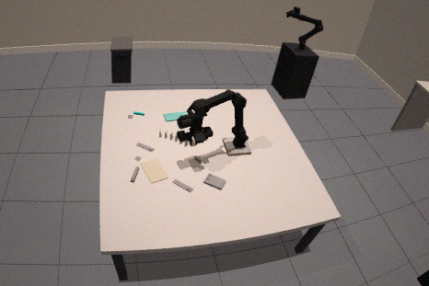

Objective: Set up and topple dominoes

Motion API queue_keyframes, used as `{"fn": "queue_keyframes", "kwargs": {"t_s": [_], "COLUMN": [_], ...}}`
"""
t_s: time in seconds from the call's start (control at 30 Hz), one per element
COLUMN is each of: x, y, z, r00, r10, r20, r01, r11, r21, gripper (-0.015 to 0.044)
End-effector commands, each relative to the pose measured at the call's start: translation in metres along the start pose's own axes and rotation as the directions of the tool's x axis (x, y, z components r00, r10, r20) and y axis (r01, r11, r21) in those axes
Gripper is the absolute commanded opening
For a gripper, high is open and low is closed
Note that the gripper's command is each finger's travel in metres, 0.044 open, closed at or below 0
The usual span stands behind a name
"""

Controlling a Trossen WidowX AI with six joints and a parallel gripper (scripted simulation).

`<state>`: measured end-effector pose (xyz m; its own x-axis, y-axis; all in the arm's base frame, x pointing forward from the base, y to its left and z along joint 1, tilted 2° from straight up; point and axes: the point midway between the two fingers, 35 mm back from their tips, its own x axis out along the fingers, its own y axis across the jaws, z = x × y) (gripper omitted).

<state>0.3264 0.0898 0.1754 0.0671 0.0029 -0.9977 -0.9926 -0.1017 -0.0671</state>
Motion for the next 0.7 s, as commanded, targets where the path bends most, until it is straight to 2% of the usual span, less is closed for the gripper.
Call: {"fn": "queue_keyframes", "kwargs": {"t_s": [0.0, 0.13, 0.27, 0.67], "x": [0.007, 0.013, 0.021, 0.021], "y": [-0.067, -0.089, -0.106, -0.107], "z": [-0.019, -0.029, -0.038, -0.038], "r00": [1.0, 1.0, 1.0, 1.0], "r10": [0.001, -0.001, -0.002, -0.002], "r20": [-0.002, -0.003, -0.004, -0.004], "r01": [0.0, 0.003, 0.004, 0.004], "r11": [0.677, 0.429, 0.178, 0.166], "r21": [0.736, 0.903, 0.984, 0.986], "gripper": [0.0107, 0.0107, 0.0107, 0.0107]}}
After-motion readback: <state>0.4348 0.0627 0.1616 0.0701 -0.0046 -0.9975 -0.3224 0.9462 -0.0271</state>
